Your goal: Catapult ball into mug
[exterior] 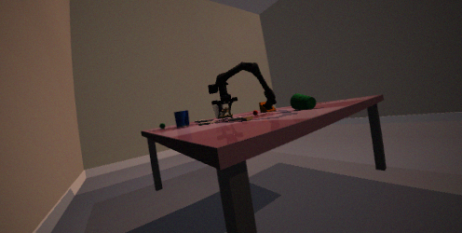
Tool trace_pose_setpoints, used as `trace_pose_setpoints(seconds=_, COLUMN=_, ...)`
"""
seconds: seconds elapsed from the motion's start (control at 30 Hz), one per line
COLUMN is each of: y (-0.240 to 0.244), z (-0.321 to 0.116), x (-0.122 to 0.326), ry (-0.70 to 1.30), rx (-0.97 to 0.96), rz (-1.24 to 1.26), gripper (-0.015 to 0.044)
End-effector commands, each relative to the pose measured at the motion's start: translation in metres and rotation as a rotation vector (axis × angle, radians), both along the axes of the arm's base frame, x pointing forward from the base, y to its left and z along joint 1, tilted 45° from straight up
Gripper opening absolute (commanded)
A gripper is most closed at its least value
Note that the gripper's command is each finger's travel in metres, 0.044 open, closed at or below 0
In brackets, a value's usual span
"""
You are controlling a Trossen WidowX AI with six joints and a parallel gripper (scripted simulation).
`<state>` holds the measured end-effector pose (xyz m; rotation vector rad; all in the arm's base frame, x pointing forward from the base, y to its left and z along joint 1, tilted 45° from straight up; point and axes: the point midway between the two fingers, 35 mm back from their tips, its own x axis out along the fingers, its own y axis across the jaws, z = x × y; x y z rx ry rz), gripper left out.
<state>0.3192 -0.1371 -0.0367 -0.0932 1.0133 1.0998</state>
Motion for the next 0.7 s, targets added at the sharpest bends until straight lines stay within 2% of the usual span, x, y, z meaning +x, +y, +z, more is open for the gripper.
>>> trace_pose_setpoints(seconds=0.0, y=0.0032, z=-0.0042, x=0.0009, ry=-0.002, rx=0.003, rz=-0.013, gripper=0.0000)
trace_pose_setpoints(seconds=0.33, y=0.0058, z=-0.0057, x=0.0005, ry=0.000, rx=0.000, rz=0.000, gripper=0.0000)
trace_pose_setpoints(seconds=0.67, y=0.0058, z=-0.0057, x=0.0005, ry=0.000, rx=0.000, rz=0.000, gripper=0.0263)
